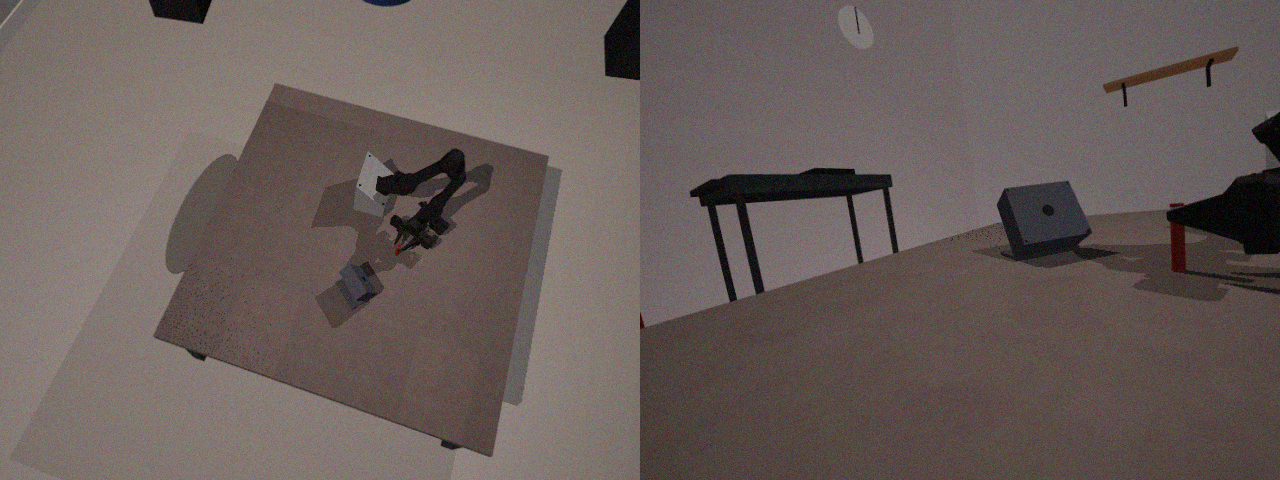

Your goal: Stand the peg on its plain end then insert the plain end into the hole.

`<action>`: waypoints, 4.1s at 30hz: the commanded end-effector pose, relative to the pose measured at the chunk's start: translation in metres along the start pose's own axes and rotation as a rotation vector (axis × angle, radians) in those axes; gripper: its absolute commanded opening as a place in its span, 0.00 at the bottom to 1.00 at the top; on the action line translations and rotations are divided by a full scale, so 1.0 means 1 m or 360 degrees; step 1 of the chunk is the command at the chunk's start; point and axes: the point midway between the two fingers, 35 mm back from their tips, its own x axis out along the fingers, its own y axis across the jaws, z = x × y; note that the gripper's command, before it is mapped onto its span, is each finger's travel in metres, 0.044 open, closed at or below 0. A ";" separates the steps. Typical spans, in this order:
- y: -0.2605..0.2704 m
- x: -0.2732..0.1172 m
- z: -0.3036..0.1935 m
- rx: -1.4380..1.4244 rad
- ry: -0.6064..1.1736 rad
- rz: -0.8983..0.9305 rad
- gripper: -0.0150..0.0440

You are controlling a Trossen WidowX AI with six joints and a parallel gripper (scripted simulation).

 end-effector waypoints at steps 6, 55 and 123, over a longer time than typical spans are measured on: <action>0.000 0.000 0.000 0.0001 0.0001 0.0000 0.92; -0.005 0.001 0.131 -0.0449 0.0454 -0.0202 1.00; 0.001 0.026 0.068 -0.0278 0.2333 0.0249 1.00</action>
